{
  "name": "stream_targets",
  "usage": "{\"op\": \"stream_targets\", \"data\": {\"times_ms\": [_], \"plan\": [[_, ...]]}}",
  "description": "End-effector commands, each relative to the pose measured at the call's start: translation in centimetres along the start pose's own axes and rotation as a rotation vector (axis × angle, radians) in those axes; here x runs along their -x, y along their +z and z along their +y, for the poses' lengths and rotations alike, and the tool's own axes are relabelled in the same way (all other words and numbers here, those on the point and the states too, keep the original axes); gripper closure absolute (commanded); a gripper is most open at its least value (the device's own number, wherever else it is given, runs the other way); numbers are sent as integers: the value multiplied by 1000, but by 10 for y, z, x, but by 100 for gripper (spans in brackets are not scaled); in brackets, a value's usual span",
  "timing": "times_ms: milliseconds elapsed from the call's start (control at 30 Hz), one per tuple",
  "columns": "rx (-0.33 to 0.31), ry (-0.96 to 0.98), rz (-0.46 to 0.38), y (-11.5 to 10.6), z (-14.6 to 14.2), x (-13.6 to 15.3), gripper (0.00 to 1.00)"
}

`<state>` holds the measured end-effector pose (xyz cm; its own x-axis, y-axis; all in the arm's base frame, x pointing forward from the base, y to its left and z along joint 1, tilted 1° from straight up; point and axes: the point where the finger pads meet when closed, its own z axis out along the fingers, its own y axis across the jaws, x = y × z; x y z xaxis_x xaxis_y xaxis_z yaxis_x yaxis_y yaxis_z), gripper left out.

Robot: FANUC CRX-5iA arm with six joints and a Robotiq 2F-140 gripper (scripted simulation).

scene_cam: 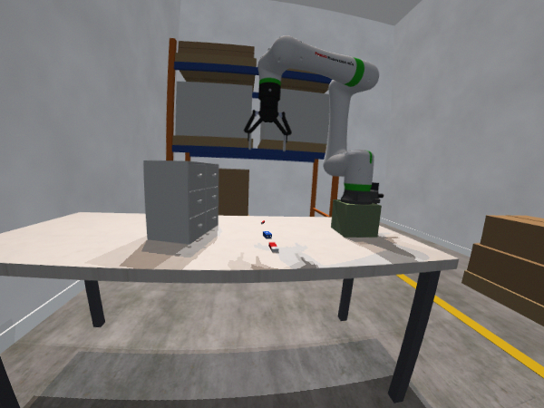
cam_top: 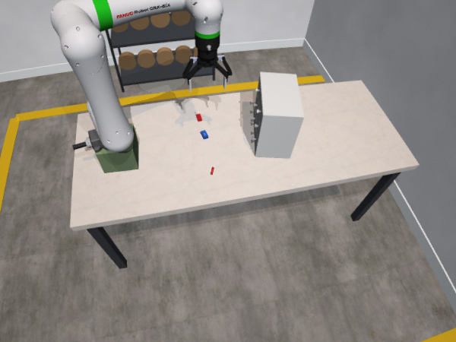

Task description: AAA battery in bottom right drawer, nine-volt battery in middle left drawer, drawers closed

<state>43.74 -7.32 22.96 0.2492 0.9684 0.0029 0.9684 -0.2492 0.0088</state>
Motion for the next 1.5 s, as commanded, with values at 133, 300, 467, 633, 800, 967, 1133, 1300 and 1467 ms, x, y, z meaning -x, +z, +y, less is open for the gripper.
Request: {"op": "stream_targets", "data": {"times_ms": [133,300,467,633,800,967,1133,1300,1467], "plan": [[0,423,1,34,5,0,0],[-9,662,8,69,6,0,0],[-18,884,13,87,6,1,0],[-26,1122,17,108,5,2,0],[-29,1360,18,114,5,3,0],[-20,1590,11,114,5,3,0],[-56,1809,11,126,-6,-7,0],[-201,2000,33,152,-30,-33,0],[-319,2142,41,168,-48,-54,0]]}}
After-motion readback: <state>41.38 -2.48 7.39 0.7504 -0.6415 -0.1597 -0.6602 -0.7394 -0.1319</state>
